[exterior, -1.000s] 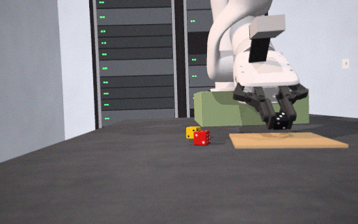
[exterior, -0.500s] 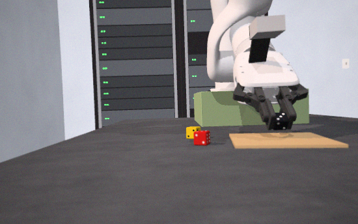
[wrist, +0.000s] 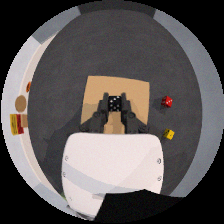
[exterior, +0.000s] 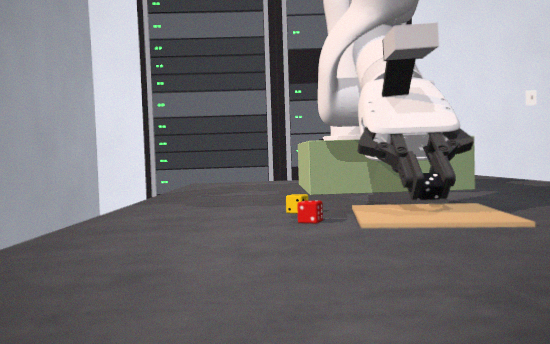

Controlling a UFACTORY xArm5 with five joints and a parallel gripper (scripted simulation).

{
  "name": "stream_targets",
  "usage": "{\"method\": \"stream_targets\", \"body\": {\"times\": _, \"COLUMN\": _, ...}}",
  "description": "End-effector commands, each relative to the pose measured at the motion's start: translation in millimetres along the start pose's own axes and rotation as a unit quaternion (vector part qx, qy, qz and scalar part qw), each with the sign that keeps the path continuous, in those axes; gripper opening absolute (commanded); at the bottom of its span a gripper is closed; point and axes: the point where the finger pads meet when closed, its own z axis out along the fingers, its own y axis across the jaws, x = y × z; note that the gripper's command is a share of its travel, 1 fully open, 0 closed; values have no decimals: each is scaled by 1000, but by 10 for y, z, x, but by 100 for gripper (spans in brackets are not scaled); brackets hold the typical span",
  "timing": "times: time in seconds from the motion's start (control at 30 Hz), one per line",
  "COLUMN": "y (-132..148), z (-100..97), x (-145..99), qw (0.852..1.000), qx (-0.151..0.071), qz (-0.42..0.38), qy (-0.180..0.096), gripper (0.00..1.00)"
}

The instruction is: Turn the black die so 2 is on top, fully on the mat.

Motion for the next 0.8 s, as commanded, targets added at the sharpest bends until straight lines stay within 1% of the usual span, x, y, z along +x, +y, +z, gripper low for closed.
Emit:
{"method": "stream_targets", "body": {"times": 0.0, "y": 0, "z": -1, "x": 7, "qw": 1000, "qx": 0, "qz": 0, "qy": 1, "gripper": 15}}
{"method": "stream_targets", "body": {"times": 0.77, "y": -1, "z": 56, "x": -61, "qw": 1000, "qx": 0, "qz": 0, "qy": 1, "gripper": 15}}
